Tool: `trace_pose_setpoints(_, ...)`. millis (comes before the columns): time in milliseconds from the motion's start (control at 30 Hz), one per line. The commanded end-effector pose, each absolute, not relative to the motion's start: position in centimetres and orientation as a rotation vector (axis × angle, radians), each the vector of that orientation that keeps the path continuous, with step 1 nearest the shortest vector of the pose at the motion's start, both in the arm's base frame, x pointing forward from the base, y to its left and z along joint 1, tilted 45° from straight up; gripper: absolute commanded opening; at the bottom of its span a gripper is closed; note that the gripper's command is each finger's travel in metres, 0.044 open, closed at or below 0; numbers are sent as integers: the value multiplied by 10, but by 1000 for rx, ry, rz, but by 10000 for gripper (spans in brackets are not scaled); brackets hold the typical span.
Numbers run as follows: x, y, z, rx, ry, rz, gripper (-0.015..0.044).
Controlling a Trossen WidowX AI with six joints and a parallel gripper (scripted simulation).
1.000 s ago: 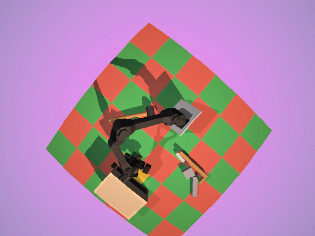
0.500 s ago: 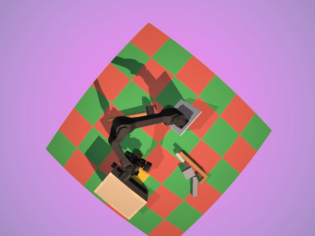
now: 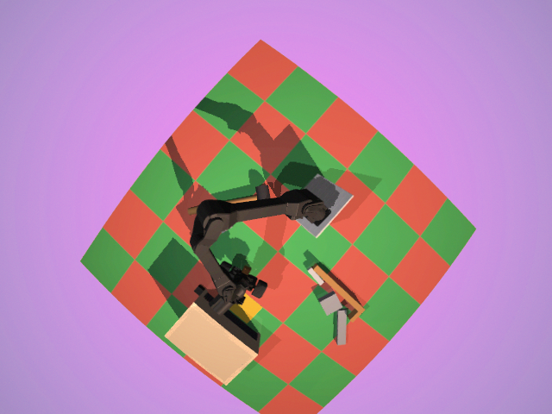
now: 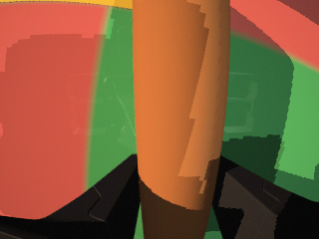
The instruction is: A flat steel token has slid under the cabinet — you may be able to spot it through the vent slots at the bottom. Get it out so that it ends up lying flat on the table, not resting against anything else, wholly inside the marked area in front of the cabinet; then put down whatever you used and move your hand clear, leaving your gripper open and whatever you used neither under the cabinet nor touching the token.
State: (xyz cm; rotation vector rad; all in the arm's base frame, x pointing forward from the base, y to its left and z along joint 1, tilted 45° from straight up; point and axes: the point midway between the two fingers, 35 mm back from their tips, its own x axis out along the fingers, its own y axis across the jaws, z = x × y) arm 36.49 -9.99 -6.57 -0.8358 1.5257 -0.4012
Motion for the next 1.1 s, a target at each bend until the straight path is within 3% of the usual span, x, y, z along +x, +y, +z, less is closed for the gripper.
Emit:
trace_pose_setpoints(0, 357, -102, -66, -840, 1534, -396, 0)
trace_pose_setpoints(1067, 327, -111, -59, -841, 1536, -396, 0)
